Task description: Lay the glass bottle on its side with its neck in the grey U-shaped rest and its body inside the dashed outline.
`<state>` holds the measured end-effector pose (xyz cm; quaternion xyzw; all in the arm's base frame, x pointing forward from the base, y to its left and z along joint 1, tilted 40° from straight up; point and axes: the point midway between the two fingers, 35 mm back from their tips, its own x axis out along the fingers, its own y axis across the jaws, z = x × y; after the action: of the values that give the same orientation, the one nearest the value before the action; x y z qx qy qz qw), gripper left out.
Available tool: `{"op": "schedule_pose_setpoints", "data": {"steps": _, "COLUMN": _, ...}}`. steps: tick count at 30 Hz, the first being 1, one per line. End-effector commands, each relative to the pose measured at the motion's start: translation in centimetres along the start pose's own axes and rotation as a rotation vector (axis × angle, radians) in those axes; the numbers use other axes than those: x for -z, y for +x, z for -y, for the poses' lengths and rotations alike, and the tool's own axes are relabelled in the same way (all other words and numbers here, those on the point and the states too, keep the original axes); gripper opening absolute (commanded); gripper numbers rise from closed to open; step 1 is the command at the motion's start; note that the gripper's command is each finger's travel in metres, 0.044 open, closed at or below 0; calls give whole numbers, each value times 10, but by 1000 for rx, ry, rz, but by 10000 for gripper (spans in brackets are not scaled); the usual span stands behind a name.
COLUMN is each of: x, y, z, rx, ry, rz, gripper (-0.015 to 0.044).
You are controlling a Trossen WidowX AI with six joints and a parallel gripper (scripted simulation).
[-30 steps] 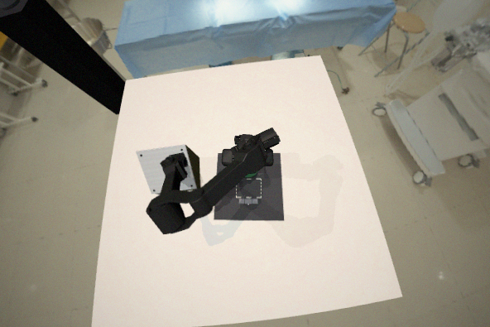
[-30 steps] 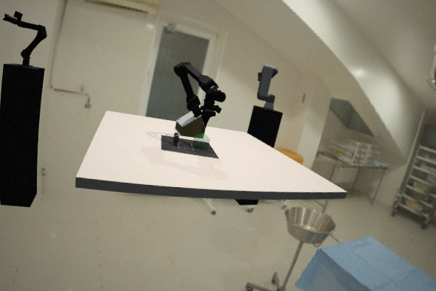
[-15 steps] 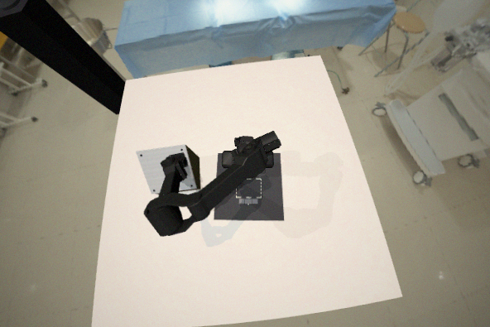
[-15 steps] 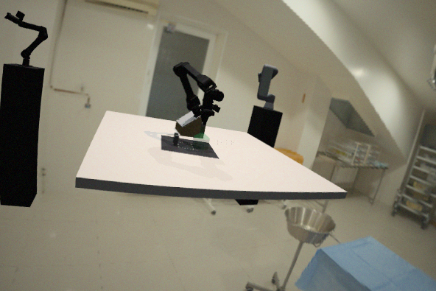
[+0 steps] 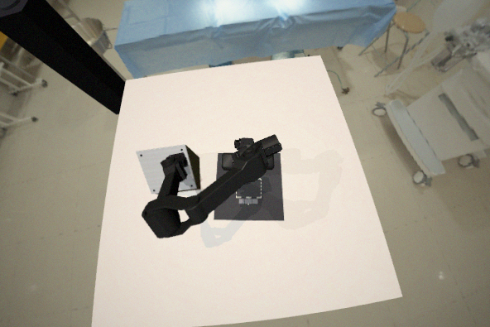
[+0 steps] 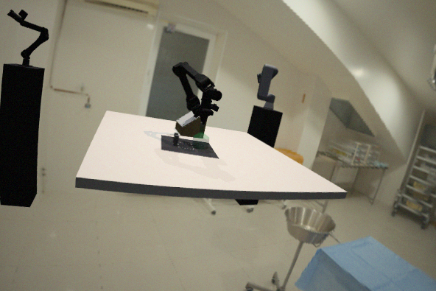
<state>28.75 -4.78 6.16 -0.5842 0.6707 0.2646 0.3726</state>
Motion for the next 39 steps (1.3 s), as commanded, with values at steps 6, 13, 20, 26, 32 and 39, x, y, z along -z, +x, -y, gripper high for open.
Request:
{"op": "schedule_pose_setpoints", "data": {"steps": 6, "x": 12, "y": -3, "z": 0, "rx": 0, "ry": -1, "rz": 1, "gripper": 100}}
{"op": "schedule_pose_setpoints", "data": {"steps": 13, "x": 15, "y": -3, "z": 0, "rx": -3, "ry": -4, "rz": 12, "gripper": 100}}
{"op": "schedule_pose_setpoints", "data": {"steps": 20, "x": 18, "y": -4, "z": 0, "rx": -6, "ry": -8, "rz": 24, "gripper": 100}}
{"op": "schedule_pose_setpoints", "data": {"steps": 26, "x": 21, "y": -4, "z": 0, "rx": -8, "ry": -12, "rz": 33, "gripper": 100}}
{"op": "schedule_pose_setpoints", "data": {"steps": 32, "x": 24, "y": -5, "z": 0, "rx": -10, "ry": -16, "rz": 44, "gripper": 100}}
{"op": "schedule_pose_setpoints", "data": {"steps": 39, "x": 27, "y": -5, "z": 0, "rx": -12, "ry": -20, "rz": 56, "gripper": 100}}
